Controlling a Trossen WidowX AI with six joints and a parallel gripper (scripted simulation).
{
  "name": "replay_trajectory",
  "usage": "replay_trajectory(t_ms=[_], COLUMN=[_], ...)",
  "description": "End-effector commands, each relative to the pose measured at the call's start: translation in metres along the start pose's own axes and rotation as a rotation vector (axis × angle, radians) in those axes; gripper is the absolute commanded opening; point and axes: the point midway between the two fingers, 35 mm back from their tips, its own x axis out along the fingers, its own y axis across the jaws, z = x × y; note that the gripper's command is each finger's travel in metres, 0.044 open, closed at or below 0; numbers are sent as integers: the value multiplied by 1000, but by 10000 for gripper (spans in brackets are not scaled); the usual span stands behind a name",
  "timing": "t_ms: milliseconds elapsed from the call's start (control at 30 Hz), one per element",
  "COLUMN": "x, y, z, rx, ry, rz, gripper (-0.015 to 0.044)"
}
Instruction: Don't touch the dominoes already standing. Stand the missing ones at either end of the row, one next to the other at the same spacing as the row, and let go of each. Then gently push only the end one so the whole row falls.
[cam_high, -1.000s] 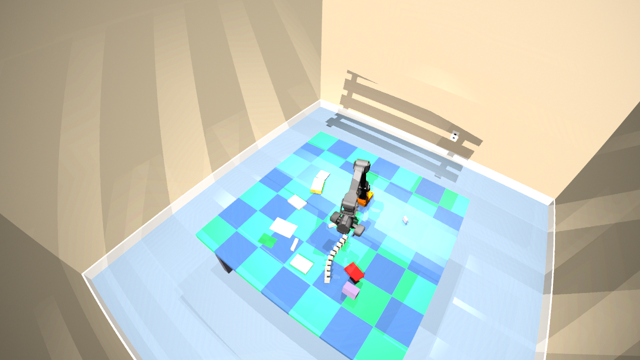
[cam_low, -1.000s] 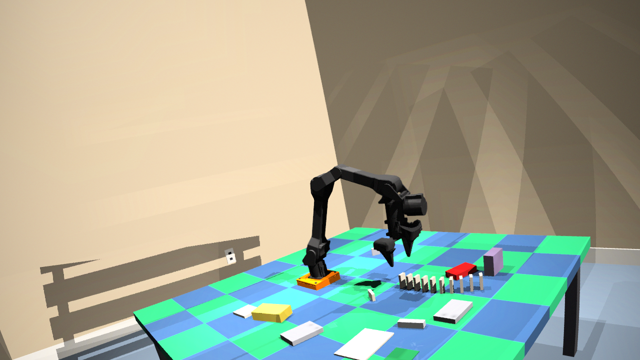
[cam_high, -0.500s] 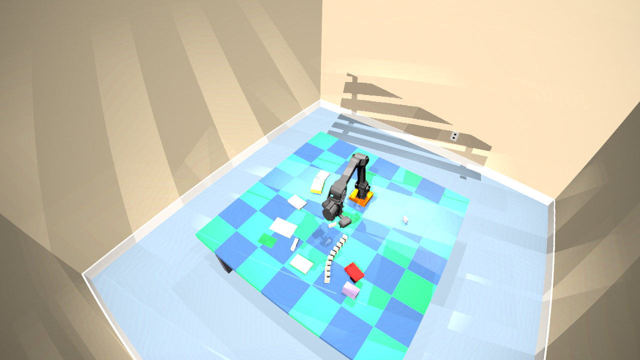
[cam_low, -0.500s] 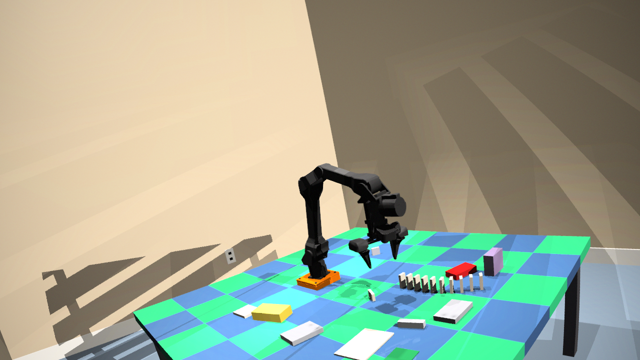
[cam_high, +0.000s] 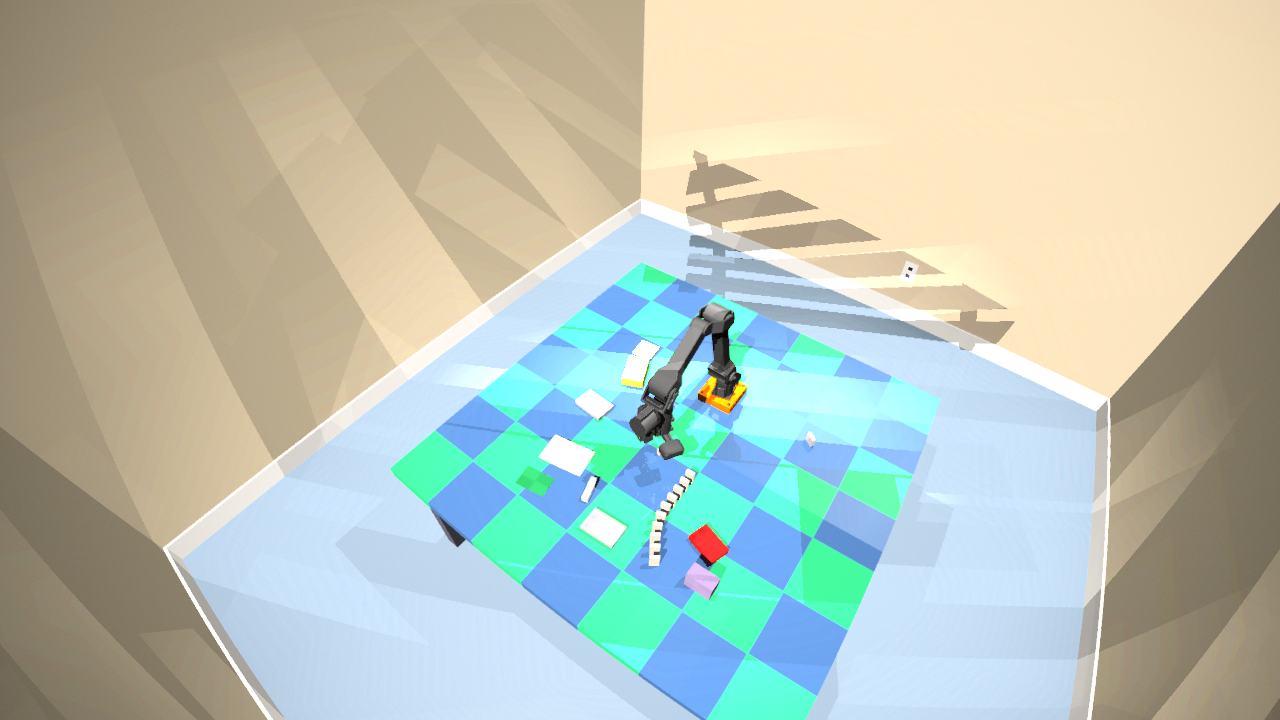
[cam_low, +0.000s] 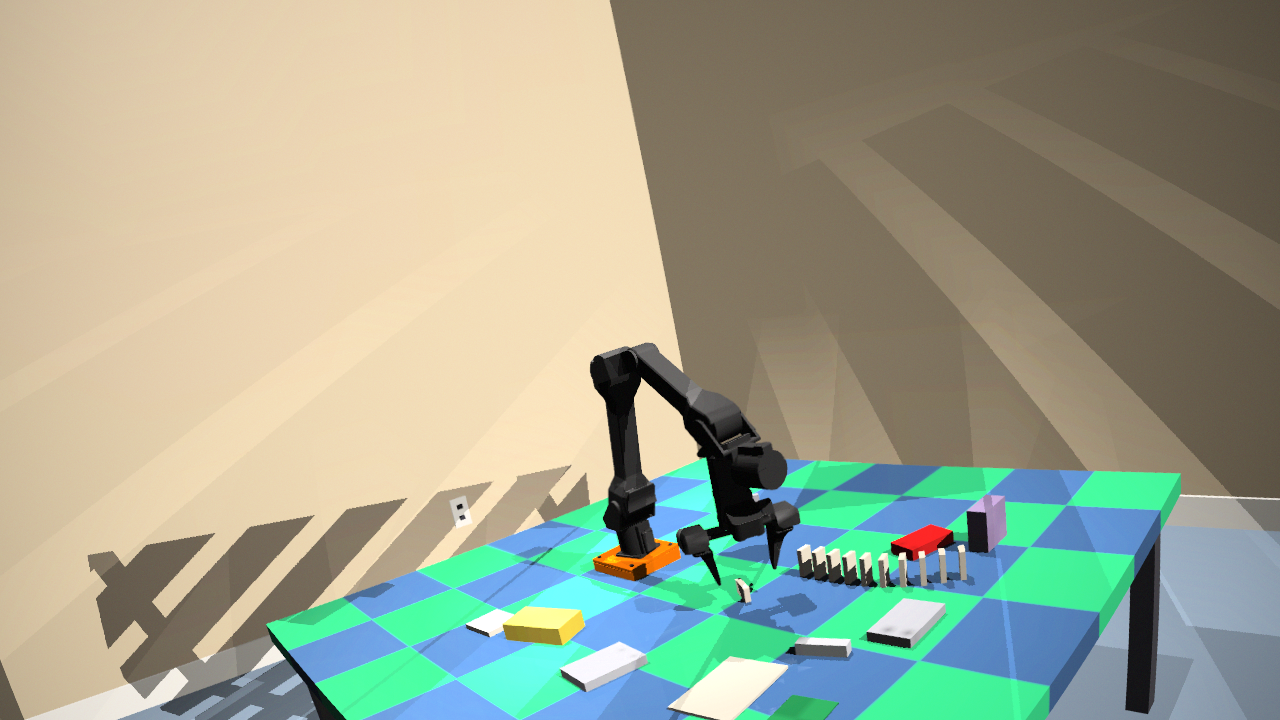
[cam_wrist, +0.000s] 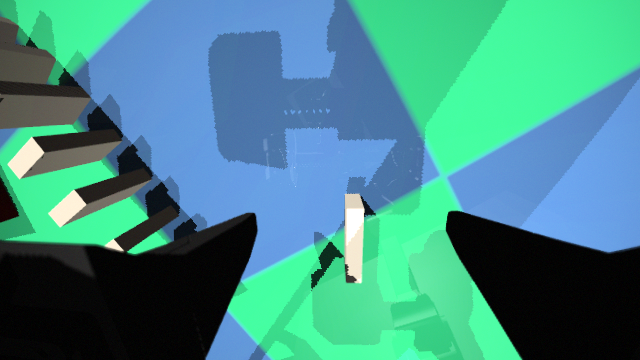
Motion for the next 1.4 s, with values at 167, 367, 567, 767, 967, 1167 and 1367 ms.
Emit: replay_trajectory(t_ms=[167, 367, 567, 767, 967, 1167, 1367], x=[27, 37, 40, 40, 40, 40, 40], y=[-4, -4, -4, -4, -4, -4, -4], z=[-8, -8, -8, -8, -8, -8, -8], rx=[3, 3, 3, 3, 3, 3, 3], ry=[23, 23, 23, 23, 23, 23, 23], rz=[-12, -12, -12, -12, -12, -12, -12], gripper=[440, 440, 440, 335, 177, 27, 27])
